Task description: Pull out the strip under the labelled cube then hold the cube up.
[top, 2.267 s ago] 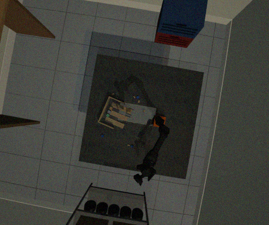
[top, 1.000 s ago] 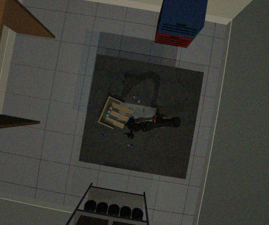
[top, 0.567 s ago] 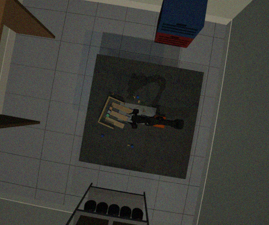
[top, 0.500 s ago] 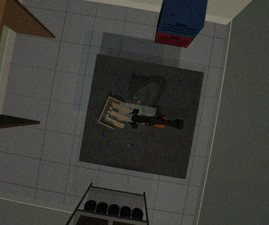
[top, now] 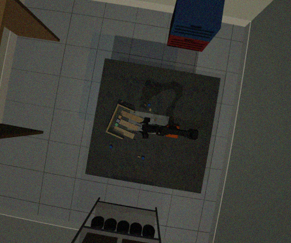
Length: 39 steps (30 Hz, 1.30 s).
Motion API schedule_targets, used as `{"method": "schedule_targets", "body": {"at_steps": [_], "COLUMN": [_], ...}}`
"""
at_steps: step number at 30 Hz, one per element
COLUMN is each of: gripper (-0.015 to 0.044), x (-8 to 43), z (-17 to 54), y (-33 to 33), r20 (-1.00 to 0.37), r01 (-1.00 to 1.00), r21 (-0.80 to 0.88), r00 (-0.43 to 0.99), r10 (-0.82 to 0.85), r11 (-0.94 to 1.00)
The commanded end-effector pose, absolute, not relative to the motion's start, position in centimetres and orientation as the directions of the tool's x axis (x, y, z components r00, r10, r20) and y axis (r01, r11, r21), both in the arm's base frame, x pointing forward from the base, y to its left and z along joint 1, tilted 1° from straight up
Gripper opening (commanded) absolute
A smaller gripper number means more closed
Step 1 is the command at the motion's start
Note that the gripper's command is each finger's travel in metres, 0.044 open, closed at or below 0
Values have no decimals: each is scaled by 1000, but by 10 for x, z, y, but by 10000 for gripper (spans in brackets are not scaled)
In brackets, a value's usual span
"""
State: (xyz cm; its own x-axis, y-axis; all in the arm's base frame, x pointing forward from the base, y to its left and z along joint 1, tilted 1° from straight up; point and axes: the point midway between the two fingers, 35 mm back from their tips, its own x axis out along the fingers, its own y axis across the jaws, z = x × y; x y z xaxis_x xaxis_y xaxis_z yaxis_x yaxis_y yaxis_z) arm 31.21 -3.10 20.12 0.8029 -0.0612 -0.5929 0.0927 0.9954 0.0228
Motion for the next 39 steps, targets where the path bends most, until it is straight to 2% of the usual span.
{"method": "schedule_targets", "body": {"at_steps": [1, 11, 20, 39], "gripper": [269, 6, 0, 0], "x": [327, 373, 396, 399], "z": [195, 152, 99, 78], "y": [-31, -25, -17, -15], "r20": [-677, -923, -999, -999], "r01": [121, 259, 385, 387], "r21": [53, 100, 29, 26], "r00": [734, 385, 37, 30], "r10": [-53, -8, 15, 16], "r11": [991, 961, 922, 922]}}
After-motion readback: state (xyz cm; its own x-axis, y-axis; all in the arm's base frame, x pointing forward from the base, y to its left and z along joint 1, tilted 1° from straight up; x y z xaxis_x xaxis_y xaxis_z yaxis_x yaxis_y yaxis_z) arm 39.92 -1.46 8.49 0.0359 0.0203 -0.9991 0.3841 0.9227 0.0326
